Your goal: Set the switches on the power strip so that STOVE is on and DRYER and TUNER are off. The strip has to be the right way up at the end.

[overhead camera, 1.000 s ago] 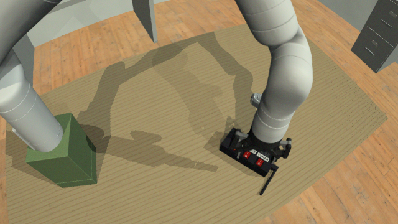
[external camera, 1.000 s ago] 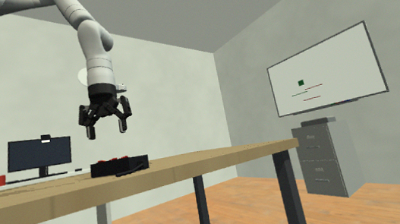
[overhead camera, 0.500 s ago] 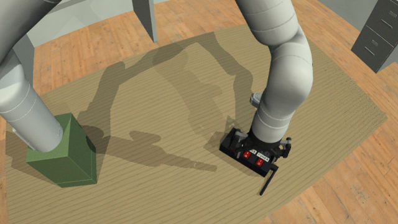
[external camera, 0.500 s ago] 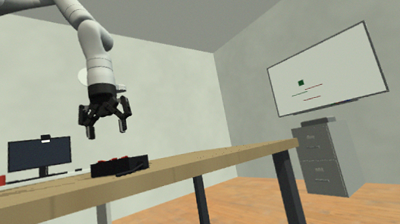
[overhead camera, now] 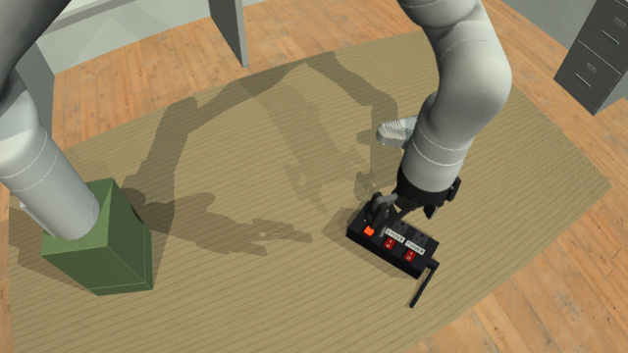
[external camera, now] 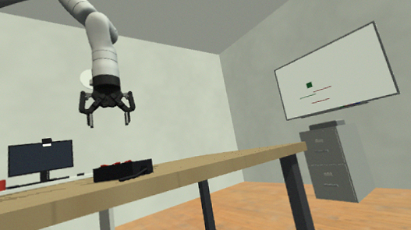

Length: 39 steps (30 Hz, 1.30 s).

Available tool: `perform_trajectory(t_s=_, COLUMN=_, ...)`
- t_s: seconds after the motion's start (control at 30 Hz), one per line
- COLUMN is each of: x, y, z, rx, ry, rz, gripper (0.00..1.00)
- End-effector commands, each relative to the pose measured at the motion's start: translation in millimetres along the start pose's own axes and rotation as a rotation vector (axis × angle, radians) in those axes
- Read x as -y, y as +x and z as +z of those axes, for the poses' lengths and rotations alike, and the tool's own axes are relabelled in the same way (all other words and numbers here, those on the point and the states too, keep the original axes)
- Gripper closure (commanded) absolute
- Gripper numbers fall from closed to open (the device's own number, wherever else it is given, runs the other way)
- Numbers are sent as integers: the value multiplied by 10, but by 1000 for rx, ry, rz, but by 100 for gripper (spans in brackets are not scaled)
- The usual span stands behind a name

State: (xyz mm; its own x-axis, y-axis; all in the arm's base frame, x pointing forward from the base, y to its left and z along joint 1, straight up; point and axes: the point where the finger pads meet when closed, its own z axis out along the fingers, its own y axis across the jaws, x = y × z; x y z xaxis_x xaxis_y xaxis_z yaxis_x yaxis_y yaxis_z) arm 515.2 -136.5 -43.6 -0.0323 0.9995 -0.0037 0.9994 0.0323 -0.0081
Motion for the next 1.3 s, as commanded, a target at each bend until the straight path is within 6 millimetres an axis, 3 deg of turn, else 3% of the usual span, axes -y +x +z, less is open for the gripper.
perform_trajectory(t_s=0.0, x=-56, y=0, z=-145, rx=-2, ry=-15, rz=-59, gripper=0)
perform_trajectory(t_s=0.17, x=-61, y=18, z=-214, rx=-1, ry=-14, rz=-133, gripper=0)
perform_trajectory(t_s=1.27, x=-43, y=37, z=-193, rx=-5, ry=-9, rz=-83, gripper=0)
